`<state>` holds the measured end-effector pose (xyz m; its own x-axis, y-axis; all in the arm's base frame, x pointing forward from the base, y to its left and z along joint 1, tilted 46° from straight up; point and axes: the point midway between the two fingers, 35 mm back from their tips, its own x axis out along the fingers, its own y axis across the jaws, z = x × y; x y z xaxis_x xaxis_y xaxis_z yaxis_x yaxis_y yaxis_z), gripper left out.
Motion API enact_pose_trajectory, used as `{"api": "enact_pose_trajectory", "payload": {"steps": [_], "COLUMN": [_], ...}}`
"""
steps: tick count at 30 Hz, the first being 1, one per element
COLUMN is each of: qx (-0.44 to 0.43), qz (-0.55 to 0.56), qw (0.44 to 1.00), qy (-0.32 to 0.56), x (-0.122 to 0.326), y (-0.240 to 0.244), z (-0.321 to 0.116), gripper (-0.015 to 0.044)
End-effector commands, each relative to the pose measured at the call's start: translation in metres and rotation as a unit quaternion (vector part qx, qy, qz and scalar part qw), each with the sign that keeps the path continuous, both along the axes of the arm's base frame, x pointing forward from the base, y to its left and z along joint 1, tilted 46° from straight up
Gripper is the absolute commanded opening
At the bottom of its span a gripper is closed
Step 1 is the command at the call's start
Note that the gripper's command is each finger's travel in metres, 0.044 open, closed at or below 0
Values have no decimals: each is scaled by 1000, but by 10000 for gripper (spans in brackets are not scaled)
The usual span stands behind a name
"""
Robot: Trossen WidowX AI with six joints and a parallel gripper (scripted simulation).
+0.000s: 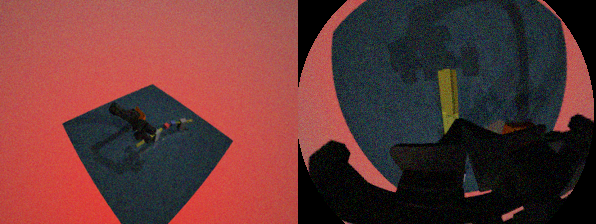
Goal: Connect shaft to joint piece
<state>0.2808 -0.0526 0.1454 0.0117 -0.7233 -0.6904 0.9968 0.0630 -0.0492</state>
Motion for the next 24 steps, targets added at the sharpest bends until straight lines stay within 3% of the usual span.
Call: {"api": "enact_pose_trajectory", "payload": {"steps": [1,11,17,24], "qx": [1,20,40,129], "qz": [-2,139,142,93], "qw": [1000,990,989,987], "qy": [0,23,25,18], "x": [0,-4,-2,5], "y": [5,65,76,112], "z": [5,63,53,-13], "gripper": [26,289,440,440]}}
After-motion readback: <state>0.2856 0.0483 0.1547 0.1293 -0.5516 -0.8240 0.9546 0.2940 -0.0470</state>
